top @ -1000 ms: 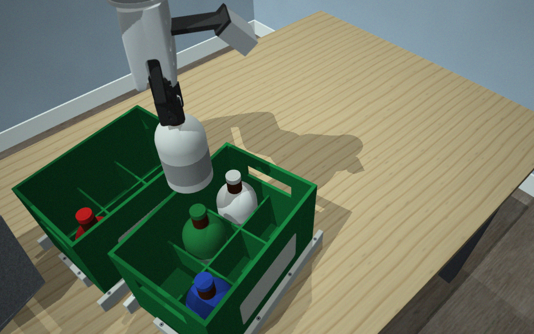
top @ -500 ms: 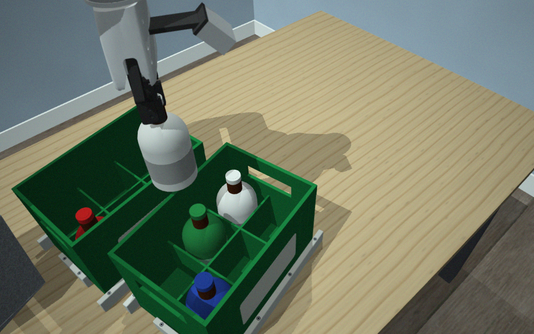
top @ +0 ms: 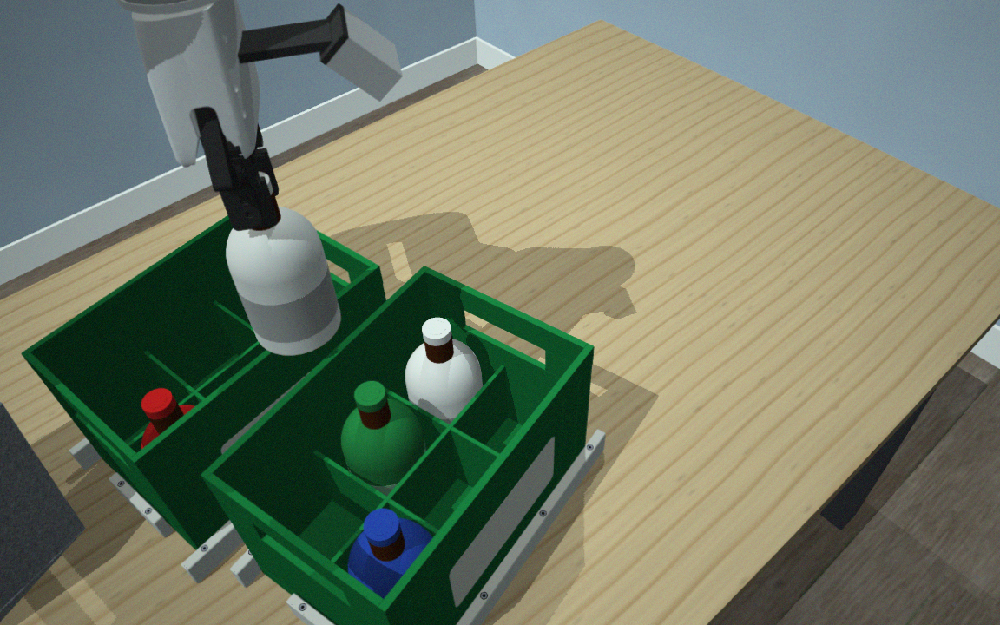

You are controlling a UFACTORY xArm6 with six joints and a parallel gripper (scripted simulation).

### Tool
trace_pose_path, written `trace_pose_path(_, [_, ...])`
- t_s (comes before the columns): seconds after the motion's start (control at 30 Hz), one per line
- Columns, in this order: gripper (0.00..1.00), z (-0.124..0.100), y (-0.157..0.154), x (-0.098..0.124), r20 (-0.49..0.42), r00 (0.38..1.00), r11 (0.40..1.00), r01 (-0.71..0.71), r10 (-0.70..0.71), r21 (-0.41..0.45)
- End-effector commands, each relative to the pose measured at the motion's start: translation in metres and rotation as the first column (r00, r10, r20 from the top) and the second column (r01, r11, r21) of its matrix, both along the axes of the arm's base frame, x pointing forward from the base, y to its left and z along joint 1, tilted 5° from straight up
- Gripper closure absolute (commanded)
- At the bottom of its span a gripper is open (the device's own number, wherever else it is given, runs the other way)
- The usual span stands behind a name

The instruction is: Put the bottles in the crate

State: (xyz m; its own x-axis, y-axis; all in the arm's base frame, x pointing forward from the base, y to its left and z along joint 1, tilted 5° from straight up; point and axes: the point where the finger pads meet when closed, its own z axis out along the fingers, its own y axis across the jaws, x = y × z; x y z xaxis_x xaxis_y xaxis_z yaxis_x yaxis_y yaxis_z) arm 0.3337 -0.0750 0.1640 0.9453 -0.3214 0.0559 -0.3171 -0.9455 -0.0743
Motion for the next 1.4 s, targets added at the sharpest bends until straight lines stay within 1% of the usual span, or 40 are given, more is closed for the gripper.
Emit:
trace_pose_path(0.0, [1.00,0.002,0.005,-0.005,0.005,1.000,1.000,0.000,0.000,-0.001])
trace_pose_path(1.03, [1.00,0.000,0.039,-0.049,0.005,1.000,1.000,0.000,0.000,-0.001])
trace_pose_path(1.37, [1.00,0.000,0.041,-0.050,0.005,1.000,1.000,0.000,0.000,-0.001])
